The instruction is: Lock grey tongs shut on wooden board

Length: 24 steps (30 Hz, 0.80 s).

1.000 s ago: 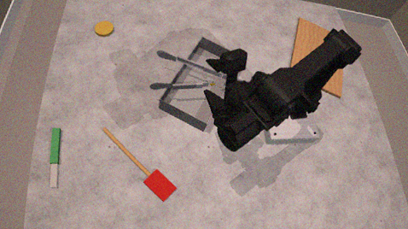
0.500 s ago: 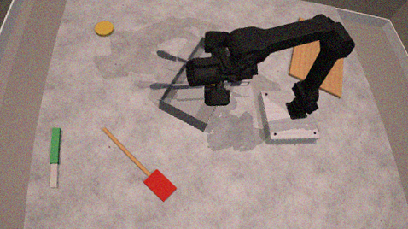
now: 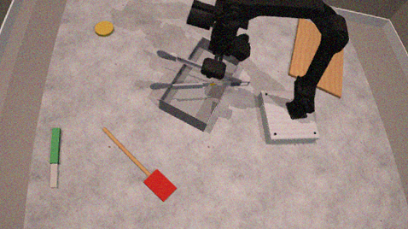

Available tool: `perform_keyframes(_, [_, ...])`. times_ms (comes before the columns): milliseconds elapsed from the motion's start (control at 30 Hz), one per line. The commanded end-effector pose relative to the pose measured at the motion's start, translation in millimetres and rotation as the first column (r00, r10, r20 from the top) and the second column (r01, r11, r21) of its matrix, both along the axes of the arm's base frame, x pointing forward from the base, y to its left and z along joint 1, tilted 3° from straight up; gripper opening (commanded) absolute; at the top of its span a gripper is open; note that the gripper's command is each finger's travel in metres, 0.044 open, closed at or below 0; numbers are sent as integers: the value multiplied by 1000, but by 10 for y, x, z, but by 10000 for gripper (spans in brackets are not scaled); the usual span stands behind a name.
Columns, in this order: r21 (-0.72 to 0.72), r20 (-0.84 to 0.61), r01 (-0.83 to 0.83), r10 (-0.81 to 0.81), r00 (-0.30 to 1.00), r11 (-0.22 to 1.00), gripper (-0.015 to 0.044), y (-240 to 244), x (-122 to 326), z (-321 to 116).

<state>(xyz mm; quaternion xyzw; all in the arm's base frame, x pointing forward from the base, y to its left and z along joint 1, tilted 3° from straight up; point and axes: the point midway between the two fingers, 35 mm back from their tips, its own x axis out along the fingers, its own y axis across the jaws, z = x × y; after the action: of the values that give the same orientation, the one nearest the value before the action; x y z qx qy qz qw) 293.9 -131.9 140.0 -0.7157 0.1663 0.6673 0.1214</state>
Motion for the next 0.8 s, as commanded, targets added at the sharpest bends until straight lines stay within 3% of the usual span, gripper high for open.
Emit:
perform_keyframes(0, [25,12,-3,3,1000,1000,440,14,6,-8])
perform_keyframes(767, [24,12,-1,1,1000,1000,440,-13,49,-276])
